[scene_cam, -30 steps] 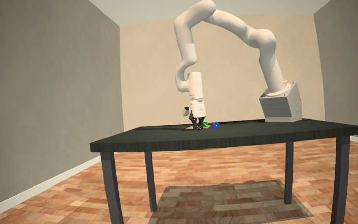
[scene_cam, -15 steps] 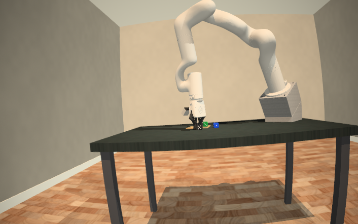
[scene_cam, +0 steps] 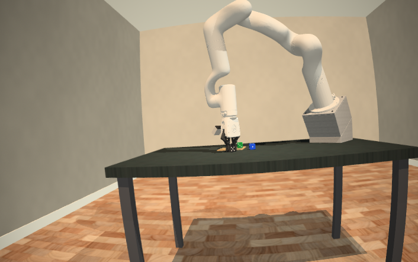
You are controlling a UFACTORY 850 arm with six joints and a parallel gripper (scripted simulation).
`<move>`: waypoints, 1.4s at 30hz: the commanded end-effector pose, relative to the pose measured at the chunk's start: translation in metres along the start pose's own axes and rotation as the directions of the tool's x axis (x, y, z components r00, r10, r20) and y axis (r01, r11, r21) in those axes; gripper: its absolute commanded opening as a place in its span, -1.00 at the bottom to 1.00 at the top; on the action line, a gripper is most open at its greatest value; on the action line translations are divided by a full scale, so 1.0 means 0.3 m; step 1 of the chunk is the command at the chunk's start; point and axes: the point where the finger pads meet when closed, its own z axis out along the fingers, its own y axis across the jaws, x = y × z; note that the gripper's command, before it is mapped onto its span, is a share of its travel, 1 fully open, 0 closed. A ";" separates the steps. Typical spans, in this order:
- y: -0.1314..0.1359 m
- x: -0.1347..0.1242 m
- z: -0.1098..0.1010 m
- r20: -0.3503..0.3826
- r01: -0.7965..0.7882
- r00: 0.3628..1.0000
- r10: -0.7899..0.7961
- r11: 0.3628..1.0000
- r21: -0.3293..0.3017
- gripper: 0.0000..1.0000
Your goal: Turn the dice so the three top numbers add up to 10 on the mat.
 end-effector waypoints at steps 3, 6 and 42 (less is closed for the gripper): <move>-0.002 0.002 -0.001 -0.001 0.000 1.000 0.000 1.000 0.001 -0.47; -0.002 0.002 -0.001 -0.001 0.000 1.000 0.000 1.000 0.001 -0.47; -0.002 0.001 -0.335 -0.001 0.000 1.000 0.000 1.000 0.001 -0.47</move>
